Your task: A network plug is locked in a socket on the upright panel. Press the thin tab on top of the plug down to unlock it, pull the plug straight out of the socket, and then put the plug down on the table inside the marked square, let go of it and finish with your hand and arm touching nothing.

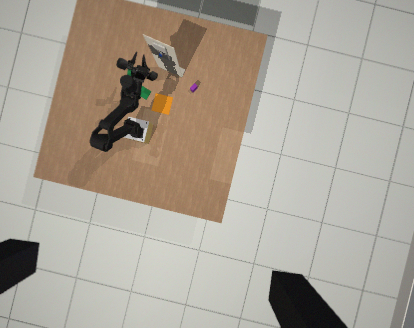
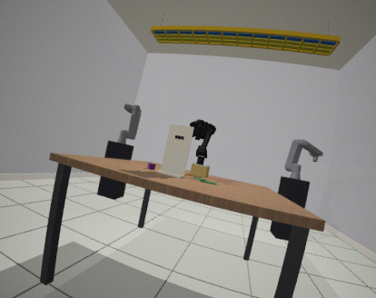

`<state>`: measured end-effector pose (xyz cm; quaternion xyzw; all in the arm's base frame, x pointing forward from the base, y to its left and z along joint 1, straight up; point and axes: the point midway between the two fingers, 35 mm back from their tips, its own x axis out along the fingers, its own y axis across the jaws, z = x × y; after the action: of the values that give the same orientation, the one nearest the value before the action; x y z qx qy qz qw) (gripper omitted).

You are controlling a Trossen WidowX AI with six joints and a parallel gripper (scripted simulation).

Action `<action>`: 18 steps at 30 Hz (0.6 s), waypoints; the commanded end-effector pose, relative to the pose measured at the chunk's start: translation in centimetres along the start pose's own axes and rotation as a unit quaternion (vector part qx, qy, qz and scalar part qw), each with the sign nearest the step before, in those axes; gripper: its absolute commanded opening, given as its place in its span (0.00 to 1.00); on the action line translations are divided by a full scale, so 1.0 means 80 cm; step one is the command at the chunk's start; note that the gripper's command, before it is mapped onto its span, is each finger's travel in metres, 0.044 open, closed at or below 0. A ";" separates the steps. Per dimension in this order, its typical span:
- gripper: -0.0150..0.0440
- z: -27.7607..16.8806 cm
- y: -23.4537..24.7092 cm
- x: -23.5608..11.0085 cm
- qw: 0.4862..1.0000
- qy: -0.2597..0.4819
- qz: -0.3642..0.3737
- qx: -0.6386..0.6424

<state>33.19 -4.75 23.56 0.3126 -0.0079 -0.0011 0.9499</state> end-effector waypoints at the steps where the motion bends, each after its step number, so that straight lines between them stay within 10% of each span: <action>1: 0.52 -0.013 -0.025 -0.005 0.997 0.003 -0.002 0.077; 18: 0.52 -0.047 -0.094 -0.050 0.932 -0.003 -0.004 0.363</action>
<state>30.23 -8.27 17.22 0.5878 -0.0118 -0.0021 0.8089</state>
